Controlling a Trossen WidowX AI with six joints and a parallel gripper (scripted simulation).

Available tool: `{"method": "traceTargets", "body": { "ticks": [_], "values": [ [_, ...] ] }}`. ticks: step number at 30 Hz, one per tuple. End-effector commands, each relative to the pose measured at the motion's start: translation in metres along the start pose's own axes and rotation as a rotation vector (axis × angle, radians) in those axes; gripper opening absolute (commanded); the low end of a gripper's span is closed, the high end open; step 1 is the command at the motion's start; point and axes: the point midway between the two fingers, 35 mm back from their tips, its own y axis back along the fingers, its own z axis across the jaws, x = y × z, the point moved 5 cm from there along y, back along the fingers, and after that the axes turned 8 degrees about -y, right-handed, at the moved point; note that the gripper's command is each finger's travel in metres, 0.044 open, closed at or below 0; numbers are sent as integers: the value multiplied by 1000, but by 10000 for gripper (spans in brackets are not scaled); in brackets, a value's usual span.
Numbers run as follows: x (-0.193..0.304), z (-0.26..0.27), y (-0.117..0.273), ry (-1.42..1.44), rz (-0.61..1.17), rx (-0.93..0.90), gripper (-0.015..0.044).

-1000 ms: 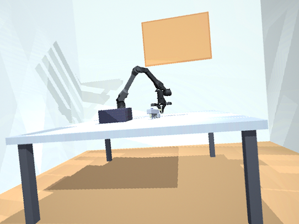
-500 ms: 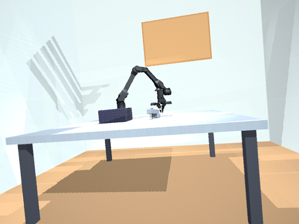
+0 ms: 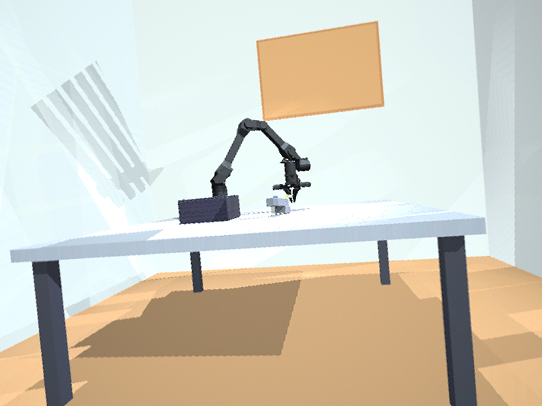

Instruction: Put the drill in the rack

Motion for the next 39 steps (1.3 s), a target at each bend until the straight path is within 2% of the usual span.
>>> {"method": "traceTargets", "body": {
  "ticks": [1, 19, 39],
  "values": [
    [0, 0, 3, 4, -3, 0, 0],
    [0, 0, 11, 4, -3, 0, 0],
    [-3, 35, 12, 3, -3, -3, 0]
  ]
}}
